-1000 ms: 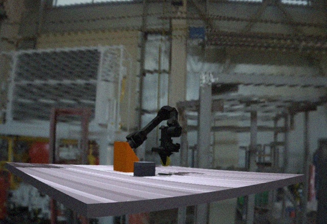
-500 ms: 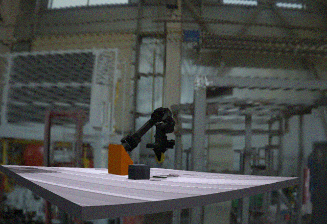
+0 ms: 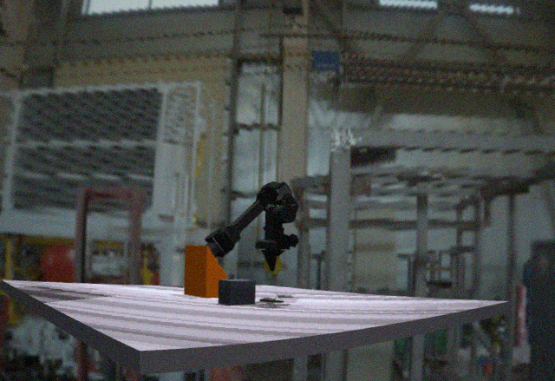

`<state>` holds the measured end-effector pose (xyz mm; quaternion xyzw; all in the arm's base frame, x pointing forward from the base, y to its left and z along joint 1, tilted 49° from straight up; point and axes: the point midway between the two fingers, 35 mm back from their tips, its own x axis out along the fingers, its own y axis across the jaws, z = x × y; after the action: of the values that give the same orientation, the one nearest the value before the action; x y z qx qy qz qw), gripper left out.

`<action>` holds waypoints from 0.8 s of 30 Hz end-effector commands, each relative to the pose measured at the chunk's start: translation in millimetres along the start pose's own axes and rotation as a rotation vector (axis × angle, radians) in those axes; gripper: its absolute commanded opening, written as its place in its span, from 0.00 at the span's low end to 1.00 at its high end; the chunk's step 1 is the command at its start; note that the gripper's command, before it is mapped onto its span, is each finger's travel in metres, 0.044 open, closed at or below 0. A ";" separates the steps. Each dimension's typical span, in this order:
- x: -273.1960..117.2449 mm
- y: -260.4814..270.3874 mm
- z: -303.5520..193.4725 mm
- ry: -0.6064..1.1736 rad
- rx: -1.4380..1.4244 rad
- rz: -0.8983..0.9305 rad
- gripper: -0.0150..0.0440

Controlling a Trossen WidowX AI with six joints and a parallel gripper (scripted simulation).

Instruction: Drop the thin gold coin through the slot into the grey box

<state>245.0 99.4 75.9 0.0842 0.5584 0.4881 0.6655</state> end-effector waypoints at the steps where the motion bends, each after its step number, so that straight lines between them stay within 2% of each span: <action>1: -0.4 0.9 -0.4 0.004 -0.134 -0.002 0.25; 24: -0.6 6.2 -0.1 0.004 -0.935 0.000 0.25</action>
<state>242.7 101.9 79.9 -0.1930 0.3137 0.6719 0.6426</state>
